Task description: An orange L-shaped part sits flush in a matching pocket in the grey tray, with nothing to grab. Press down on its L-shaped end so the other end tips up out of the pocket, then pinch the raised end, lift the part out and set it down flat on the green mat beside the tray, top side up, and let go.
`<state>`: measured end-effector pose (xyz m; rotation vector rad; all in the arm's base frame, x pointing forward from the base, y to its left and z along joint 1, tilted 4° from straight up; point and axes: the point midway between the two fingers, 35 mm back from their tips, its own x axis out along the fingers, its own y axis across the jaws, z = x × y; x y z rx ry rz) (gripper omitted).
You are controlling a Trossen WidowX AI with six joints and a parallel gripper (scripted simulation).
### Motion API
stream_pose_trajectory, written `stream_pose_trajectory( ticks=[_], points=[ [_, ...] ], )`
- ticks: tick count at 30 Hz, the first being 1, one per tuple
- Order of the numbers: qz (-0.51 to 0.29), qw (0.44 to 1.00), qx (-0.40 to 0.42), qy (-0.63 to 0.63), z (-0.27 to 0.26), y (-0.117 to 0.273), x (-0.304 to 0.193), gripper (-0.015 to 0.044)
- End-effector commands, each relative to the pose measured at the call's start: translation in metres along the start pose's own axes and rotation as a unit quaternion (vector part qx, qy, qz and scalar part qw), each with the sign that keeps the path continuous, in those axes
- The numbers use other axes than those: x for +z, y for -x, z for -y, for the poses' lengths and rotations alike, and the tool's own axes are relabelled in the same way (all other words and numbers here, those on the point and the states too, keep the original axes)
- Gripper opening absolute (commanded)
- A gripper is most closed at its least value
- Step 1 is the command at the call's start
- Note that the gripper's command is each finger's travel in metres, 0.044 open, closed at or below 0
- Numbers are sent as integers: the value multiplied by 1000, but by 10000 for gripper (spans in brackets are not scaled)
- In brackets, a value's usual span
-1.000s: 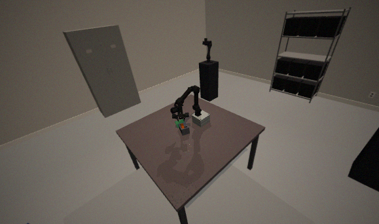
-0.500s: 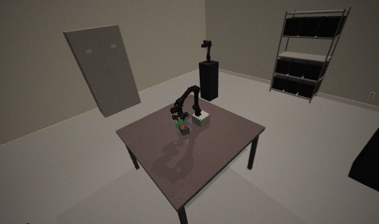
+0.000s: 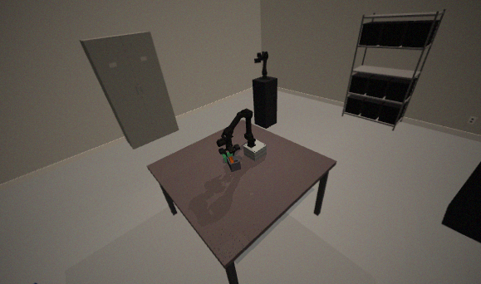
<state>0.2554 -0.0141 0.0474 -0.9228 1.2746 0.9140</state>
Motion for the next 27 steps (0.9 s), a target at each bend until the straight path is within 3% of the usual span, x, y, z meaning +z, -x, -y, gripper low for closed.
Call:
stream_pose_trajectory(
  ticks=[1, 26, 27],
  points=[
    [1, 1000, 7, 1, -3, -10, 0, 280],
    [1, 1000, 7, 1, -5, -43, -1, 280],
    [0, 1000, 2, 3, -2, -39, 0, 254]
  ],
)
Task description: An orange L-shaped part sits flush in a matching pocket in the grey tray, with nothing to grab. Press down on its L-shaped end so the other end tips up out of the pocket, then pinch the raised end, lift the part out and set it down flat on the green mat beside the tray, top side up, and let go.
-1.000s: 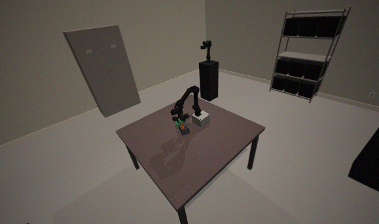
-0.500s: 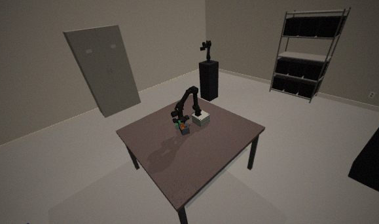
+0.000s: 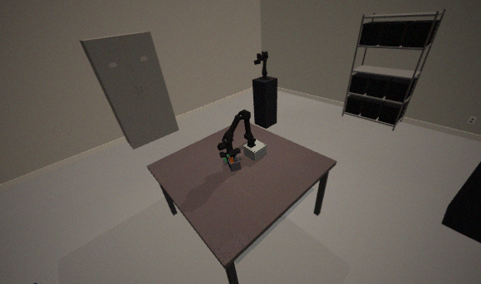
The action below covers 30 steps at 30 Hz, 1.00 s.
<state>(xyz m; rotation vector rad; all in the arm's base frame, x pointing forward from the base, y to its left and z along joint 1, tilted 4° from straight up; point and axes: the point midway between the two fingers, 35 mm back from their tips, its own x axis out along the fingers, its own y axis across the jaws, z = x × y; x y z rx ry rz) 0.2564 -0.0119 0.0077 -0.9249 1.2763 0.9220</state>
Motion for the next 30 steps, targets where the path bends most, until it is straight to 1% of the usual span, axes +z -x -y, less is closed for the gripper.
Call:
stream_pose_trajectory(
  ticks=[1, 3, 15, 18, 19, 30],
  points=[
    [0, 1000, 0, 0, 0, 0, 0, 228],
    [0, 1000, 0, 0, 0, 0, 0, 175],
    [0, 1000, 0, 0, 0, 0, 0, 95],
    [0, 1000, 0, 0, 0, 0, 0, 16],
    [0, 1000, 0, 0, 0, 0, 0, 0],
    [0, 1000, 2, -1, -1, 8, 0, 0]
  ],
)
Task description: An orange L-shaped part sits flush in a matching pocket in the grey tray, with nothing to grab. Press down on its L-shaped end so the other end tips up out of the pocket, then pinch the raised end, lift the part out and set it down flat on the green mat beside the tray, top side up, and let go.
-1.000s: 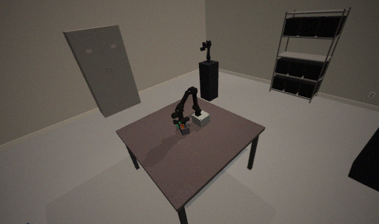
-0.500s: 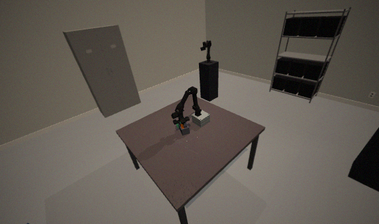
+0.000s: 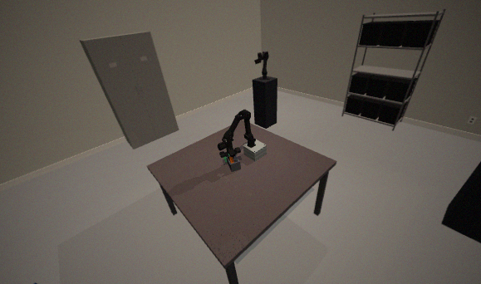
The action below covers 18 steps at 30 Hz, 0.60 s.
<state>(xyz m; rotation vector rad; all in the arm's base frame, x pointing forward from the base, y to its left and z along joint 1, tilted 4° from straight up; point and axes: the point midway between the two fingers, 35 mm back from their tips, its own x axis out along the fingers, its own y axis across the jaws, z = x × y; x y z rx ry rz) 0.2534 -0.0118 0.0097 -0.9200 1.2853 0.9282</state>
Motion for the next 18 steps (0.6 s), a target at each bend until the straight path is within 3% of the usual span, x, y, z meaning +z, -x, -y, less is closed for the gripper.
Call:
stream_pose_trajectory(
  ticks=[1, 18],
  points=[
    [2, 1000, -3, 0, 2, 8, 1, 0],
    [3, 1000, -1, -1, 0, 34, 1, 0]
  ],
)
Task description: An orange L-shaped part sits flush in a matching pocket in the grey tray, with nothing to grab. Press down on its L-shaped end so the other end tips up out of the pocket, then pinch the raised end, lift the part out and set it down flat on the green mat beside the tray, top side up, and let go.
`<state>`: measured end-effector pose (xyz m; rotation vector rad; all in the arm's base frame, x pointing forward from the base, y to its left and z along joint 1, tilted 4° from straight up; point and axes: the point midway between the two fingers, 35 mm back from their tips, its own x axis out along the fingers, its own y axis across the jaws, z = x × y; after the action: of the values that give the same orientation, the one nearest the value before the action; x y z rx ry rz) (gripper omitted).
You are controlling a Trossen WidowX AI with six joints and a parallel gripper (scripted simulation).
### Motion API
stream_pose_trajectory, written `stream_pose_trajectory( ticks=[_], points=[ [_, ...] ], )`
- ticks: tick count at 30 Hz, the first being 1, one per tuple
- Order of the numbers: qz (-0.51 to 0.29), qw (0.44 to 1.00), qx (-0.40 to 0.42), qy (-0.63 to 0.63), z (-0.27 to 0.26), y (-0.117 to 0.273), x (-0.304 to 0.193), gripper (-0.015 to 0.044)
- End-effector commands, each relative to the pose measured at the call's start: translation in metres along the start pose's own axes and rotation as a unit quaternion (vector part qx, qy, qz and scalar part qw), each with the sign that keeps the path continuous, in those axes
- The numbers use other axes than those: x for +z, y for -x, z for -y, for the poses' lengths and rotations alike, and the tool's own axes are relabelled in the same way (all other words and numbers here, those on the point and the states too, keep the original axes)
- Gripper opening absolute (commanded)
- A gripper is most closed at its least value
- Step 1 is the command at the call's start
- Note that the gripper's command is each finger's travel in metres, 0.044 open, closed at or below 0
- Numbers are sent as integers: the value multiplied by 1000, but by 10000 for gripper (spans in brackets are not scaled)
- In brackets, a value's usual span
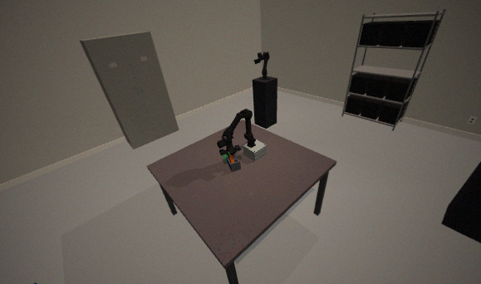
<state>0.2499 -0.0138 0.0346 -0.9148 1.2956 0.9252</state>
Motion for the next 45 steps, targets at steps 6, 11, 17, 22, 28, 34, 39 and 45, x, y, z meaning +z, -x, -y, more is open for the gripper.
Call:
stream_pose_trajectory(
  ticks=[6, 11, 17, 22, 28, 34, 39, 45],
  points=[
    [6, 1000, -4, 2, 2, 19, 2, 0],
    [6, 1000, -4, 2, 2, 26, 2, 0],
    [6, 1000, -4, 2, 2, 35, 2, 0],
    [5, 1000, -4, 2, 2, 43, 2, 0],
    [5, 1000, -4, 2, 2, 52, 2, 0],
    [5, 1000, -4, 2, 1, 59, 2, 0],
    [5, 1000, -4, 2, 1, 60, 2, 0],
    [5, 1000, -4, 2, 1, 60, -8, 0]
  ],
)
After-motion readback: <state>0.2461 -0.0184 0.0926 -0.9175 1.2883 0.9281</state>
